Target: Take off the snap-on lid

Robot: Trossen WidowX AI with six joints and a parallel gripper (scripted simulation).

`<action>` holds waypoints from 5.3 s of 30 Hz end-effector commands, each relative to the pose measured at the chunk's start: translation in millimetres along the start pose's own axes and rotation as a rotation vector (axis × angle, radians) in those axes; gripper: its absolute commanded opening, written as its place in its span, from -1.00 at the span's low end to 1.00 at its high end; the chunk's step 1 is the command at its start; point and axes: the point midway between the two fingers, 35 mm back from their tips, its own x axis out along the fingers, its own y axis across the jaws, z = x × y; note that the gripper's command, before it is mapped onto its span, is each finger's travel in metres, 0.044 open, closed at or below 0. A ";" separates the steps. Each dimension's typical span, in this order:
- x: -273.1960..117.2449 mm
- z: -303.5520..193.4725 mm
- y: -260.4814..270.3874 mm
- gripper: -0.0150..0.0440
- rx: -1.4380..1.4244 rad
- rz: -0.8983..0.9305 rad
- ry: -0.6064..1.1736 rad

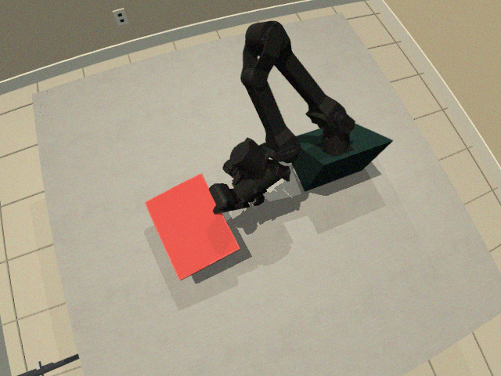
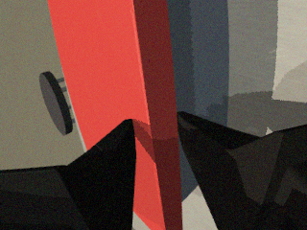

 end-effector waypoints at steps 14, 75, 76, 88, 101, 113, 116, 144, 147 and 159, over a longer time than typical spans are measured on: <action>-3.1 -0.1 5.0 -0.49 -0.002 -0.003 0.003; -45.9 -0.3 74.1 -0.49 0.002 -0.001 0.005; -46.7 -0.3 75.1 -0.49 0.002 -0.001 0.005; -56.7 -0.4 87.3 -0.49 0.002 -0.001 0.006; -67.6 -0.4 100.4 -0.49 0.003 -0.001 0.007; -77.7 -0.4 112.5 -0.49 0.003 -0.002 0.007; -79.3 -0.4 114.4 -0.49 0.003 -0.002 0.007; -79.2 -55.0 105.8 -0.49 0.006 -0.001 0.009; -79.6 -61.0 105.7 -0.49 0.006 -0.001 0.010; -81.1 -85.2 105.0 -0.49 0.008 -0.001 0.011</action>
